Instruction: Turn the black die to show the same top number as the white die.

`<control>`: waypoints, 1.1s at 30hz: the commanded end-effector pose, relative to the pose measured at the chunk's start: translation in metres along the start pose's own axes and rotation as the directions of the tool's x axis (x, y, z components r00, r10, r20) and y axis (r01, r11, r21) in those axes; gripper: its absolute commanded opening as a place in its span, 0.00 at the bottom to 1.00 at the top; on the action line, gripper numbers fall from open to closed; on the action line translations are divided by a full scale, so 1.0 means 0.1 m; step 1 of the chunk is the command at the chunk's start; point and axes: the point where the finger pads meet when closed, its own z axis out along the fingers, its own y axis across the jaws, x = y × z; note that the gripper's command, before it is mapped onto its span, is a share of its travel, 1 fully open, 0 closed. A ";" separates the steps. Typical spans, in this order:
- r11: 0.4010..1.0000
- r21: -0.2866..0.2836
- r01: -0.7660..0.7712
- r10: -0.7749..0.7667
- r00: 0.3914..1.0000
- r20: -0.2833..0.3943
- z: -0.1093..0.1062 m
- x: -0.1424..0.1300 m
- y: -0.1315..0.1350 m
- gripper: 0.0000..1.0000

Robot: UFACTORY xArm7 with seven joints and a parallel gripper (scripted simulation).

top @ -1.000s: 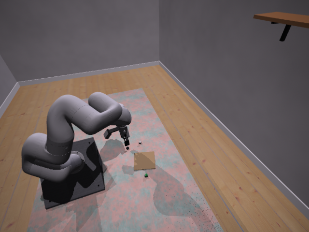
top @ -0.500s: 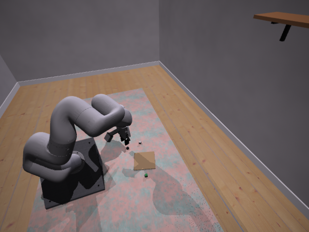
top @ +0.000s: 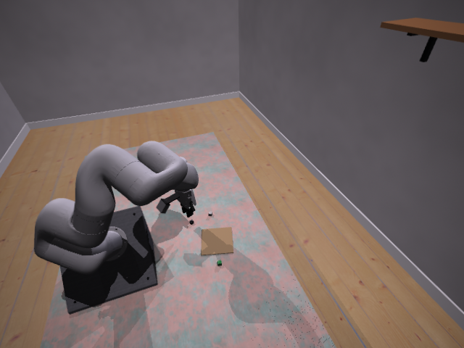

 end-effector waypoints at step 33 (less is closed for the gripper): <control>1.000 0.000 0.025 -0.025 1.000 0.003 0.08 -0.02 0.01 0.31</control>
